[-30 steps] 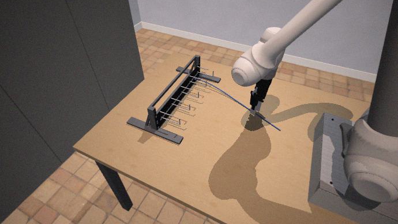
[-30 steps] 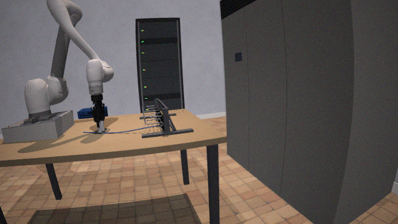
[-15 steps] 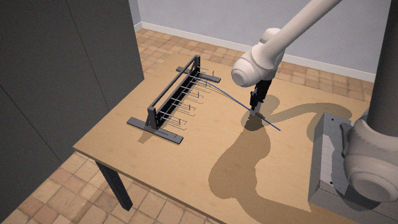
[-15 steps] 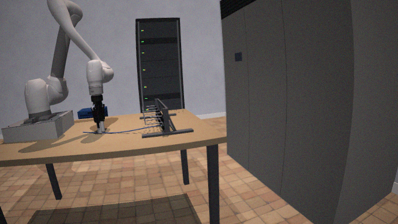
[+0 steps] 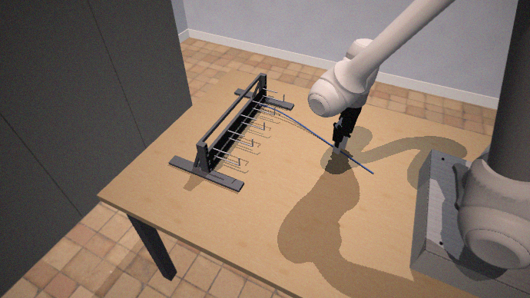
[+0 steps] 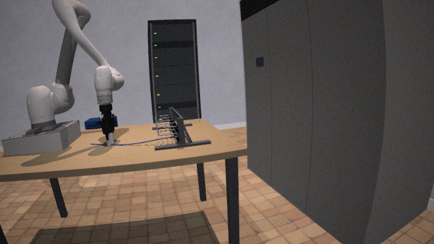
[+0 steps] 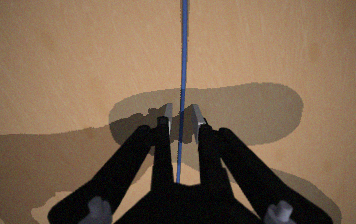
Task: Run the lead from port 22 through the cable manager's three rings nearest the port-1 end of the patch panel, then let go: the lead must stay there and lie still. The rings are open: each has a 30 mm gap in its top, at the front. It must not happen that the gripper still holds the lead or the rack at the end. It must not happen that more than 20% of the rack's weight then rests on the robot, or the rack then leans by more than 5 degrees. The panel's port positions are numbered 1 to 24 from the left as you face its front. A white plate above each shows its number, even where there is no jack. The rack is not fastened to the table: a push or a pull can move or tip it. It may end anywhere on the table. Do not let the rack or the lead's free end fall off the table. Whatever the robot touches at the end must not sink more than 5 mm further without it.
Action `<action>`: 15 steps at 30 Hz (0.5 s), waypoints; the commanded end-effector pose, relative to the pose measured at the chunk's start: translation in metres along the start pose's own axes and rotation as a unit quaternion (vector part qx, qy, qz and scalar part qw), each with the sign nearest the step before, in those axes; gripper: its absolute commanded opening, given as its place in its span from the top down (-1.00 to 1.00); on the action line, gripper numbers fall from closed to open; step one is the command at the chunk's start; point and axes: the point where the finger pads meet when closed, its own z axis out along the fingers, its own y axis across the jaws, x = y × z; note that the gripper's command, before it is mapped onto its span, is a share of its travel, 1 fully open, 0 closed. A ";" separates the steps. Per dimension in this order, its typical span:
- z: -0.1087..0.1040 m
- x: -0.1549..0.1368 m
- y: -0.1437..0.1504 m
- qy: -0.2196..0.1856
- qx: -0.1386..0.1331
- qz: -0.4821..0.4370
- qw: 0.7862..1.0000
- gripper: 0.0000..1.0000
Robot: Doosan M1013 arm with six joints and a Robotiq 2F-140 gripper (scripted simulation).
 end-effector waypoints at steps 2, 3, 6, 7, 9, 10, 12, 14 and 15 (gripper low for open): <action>0.001 0.000 0.000 0.000 0.000 0.000 1.000 0.60; 0.001 0.000 0.000 0.000 0.000 0.000 1.000 0.60; 0.001 0.000 0.000 0.000 0.000 0.000 1.000 0.60; 0.002 0.000 0.000 0.000 0.000 0.000 1.000 0.60; 0.002 0.000 0.000 0.000 0.000 0.000 1.000 0.60; 0.002 0.000 0.000 0.000 0.000 0.000 1.000 0.60; 0.002 0.000 0.000 0.000 0.000 0.000 1.000 0.60; 0.002 0.000 0.000 0.000 0.000 0.000 1.000 0.60; 0.002 0.000 0.000 0.000 0.000 0.000 1.000 0.60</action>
